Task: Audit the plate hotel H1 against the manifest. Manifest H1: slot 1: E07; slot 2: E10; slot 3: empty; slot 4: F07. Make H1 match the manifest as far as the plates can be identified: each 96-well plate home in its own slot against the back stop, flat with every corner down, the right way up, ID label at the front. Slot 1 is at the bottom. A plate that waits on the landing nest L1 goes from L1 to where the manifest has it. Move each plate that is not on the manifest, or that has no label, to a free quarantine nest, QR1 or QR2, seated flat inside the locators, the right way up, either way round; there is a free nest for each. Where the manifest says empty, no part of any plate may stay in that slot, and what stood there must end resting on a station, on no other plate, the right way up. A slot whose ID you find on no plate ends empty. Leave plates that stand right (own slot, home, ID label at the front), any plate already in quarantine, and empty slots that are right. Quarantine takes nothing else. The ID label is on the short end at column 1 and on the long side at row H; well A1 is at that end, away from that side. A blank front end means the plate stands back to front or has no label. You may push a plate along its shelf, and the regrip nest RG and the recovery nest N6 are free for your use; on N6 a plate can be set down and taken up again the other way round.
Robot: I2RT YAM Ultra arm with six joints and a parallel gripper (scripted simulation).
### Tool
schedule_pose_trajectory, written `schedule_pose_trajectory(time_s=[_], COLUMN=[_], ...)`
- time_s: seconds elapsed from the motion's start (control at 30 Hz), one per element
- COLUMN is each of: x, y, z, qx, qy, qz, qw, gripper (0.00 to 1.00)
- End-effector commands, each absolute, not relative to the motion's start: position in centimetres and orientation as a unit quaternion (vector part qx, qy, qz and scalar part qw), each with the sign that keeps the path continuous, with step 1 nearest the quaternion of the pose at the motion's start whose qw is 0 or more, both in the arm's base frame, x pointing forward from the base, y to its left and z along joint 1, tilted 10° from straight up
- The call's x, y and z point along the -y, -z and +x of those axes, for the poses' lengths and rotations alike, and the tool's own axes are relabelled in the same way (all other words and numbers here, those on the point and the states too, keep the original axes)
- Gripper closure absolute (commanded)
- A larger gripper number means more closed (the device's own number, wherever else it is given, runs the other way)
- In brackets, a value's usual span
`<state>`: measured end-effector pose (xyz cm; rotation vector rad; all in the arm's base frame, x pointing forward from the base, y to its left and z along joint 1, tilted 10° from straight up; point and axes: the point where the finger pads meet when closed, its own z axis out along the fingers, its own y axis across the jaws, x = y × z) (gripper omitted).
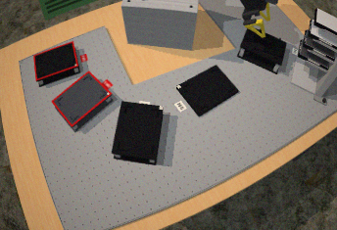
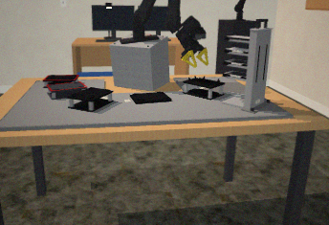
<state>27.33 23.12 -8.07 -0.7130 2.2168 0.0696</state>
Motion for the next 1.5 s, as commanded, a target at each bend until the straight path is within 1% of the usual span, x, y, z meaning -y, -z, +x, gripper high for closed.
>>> schedule_pose_trajectory(time_s=[0.0, 0.27, 0.3, 0.33, 0.4, 0.63, 1.47], x=[-24.3, -24.2, -24.2, -24.8, -24.8, -24.5, -25.9], y=[7.8, 9.8, 9.8, 8.5, 8.5, 9.1, 9.4], z=[28.6, 28.7, 28.7, 29.2, 29.2, 29.5, 31.5], qx=[-0.864, -0.862, -0.862, -0.856, -0.856, -0.863, -0.864], qy=[-0.044, -0.045, -0.045, -0.052, -0.052, -0.044, -0.042], qz=[-0.274, -0.278, -0.277, -0.272, -0.272, -0.273, -0.278], qw=[0.421, 0.421, 0.421, 0.436, 0.436, 0.423, 0.418], gripper=[0.0, 0.0, 0.0, 0.0, 0.0, 0.0, 0.0])
